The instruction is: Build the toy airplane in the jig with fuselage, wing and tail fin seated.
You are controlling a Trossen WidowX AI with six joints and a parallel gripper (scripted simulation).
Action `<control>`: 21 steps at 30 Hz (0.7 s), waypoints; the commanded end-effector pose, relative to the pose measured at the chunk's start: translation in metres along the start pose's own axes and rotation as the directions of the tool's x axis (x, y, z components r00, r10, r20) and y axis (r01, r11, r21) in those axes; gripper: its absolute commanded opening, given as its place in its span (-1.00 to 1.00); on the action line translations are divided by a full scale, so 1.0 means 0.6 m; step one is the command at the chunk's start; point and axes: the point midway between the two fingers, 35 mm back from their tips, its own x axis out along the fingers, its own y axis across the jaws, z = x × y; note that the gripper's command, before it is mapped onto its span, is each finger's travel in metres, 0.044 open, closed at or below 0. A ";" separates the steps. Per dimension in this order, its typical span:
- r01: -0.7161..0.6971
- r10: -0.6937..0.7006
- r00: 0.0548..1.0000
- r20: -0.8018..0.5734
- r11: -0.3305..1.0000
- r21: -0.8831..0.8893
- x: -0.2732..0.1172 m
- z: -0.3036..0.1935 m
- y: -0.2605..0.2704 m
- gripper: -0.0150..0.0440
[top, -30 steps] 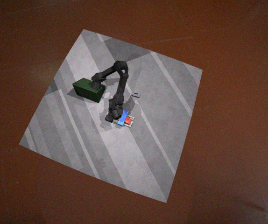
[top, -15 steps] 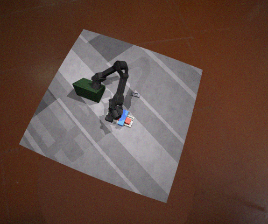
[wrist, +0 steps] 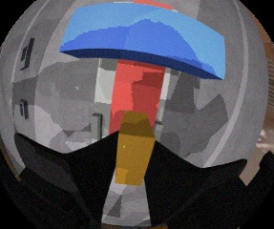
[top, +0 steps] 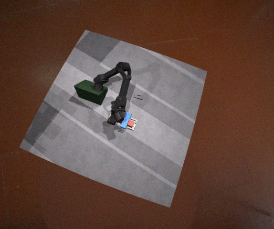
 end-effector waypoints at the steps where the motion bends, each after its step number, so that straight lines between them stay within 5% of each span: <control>1: -0.001 0.001 1.000 -0.005 1.000 0.002 0.004 -0.002 0.000 -0.27; 21: 0.000 0.000 1.000 0.000 1.000 -0.002 0.001 0.000 0.000 -0.41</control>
